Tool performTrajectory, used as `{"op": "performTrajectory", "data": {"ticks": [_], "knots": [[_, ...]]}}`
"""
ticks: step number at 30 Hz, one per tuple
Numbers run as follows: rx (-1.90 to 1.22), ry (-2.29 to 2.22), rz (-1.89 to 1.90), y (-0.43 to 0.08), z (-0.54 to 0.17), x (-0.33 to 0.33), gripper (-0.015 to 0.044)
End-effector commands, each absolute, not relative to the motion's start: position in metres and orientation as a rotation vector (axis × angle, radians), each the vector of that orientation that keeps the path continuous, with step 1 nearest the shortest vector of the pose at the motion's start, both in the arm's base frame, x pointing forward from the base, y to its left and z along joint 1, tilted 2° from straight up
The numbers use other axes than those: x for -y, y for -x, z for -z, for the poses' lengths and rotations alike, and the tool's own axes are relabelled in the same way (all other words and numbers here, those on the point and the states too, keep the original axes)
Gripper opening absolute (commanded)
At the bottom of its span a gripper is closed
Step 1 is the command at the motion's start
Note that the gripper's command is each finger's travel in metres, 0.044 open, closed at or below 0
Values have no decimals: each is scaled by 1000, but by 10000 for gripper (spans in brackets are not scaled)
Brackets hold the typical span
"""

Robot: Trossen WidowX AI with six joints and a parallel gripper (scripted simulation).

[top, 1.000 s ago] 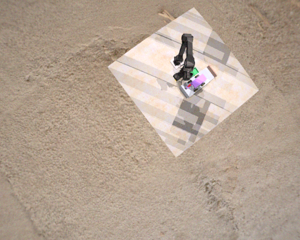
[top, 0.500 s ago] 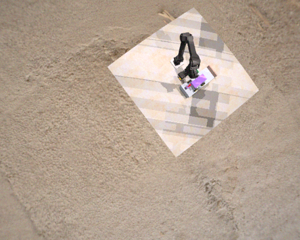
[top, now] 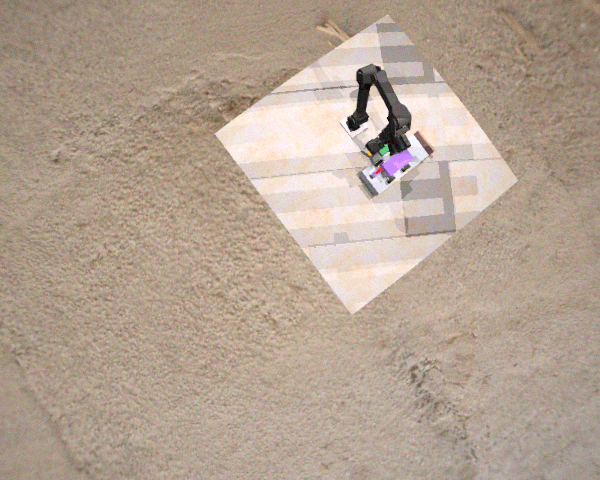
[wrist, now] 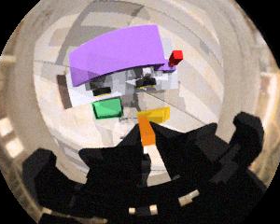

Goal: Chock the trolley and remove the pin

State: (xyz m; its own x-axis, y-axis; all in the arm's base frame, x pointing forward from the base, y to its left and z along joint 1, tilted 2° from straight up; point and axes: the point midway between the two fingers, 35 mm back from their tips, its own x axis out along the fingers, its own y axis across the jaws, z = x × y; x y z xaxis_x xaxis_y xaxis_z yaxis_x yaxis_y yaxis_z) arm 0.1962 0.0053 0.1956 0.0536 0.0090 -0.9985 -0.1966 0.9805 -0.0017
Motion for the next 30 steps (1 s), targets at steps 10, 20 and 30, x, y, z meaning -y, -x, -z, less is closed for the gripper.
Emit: {"op": "performTrajectory", "data": {"ticks": [10,20,30], "knots": [[-1511,152,-155,-196,-193,-45,0],[-1511,150,-158,-194,-192,-78,0],[-1511,147,-160,-192,-189,-115,0]]}}
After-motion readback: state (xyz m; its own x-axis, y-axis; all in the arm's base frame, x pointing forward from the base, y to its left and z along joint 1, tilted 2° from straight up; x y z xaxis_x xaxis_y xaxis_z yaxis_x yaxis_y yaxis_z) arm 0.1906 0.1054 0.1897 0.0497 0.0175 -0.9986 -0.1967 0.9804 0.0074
